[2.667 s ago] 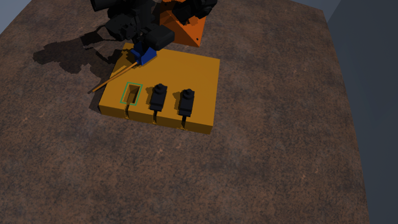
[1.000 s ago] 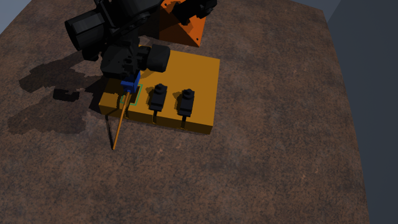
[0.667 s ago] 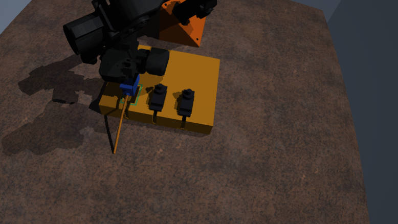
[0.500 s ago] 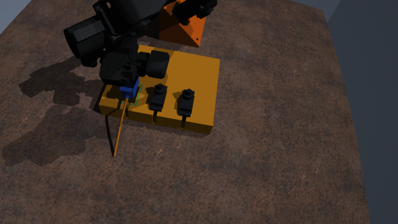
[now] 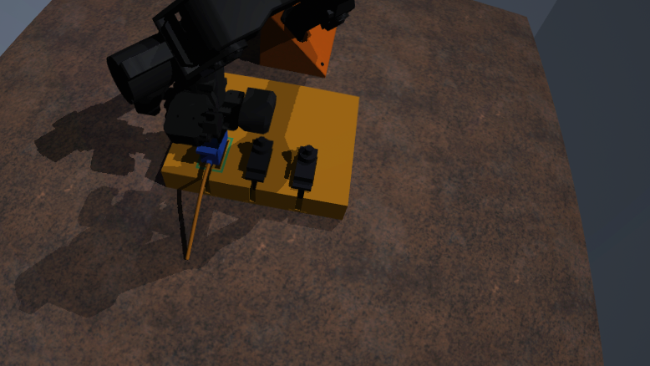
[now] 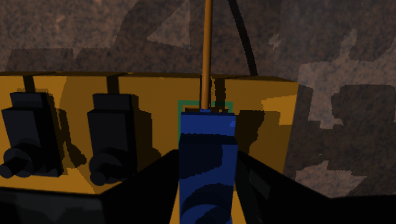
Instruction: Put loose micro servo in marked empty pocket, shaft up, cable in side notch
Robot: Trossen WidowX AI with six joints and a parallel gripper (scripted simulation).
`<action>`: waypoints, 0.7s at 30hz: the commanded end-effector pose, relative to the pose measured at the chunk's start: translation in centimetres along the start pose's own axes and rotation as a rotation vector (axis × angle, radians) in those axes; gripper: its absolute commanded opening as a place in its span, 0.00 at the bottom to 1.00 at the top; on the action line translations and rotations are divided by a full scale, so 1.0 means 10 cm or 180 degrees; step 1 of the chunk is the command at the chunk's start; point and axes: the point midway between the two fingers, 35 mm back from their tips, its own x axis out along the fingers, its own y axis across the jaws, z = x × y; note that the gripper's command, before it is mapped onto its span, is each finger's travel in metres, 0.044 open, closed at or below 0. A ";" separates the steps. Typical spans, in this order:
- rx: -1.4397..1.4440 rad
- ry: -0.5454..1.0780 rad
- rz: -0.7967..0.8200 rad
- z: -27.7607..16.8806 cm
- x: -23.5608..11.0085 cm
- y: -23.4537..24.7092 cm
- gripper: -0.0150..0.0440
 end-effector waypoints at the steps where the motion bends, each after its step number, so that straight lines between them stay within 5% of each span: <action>1: 0.0023 -0.0024 0.0006 0.00 0.00 -0.01 0.25; 21: 0.0022 -0.0025 0.0009 0.00 0.20 -0.01 0.25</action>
